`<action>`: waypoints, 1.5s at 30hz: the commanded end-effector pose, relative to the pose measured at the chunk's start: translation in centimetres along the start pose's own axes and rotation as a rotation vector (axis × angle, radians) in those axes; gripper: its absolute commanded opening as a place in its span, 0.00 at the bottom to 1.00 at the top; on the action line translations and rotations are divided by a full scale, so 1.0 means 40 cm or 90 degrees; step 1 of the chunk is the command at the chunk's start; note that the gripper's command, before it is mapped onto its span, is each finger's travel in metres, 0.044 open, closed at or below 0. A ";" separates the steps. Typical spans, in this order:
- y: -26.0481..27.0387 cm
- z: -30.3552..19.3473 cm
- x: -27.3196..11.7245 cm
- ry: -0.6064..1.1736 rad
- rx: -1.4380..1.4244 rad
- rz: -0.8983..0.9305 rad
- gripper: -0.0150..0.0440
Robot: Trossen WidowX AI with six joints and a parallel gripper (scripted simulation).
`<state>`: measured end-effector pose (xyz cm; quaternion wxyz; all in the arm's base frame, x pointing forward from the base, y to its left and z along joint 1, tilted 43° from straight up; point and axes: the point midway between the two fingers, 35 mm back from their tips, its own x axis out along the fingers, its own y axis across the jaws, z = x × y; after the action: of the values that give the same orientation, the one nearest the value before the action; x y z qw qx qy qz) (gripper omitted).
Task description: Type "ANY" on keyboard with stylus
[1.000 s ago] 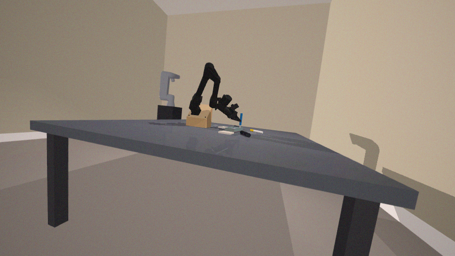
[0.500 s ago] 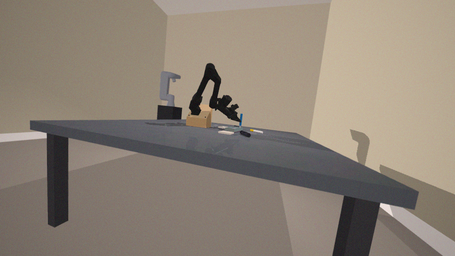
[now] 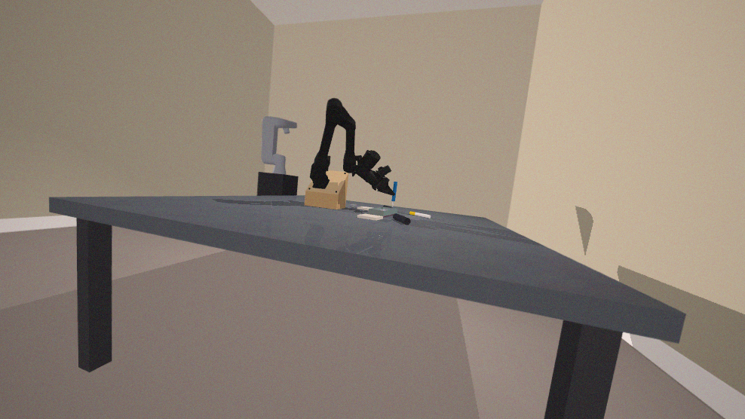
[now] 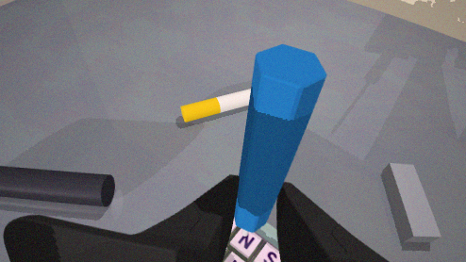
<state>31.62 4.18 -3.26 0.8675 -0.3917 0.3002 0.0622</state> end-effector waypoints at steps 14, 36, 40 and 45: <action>-0.001 0.030 -0.018 -0.003 0.000 -0.001 0.35; -0.138 0.011 -0.065 0.000 0.003 0.002 0.25; -0.163 0.004 -0.079 -0.001 0.003 0.002 0.25; -0.193 -0.006 -0.098 -0.002 0.003 0.000 0.25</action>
<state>31.22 -0.40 3.34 0.8691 -0.3880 0.3009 0.0598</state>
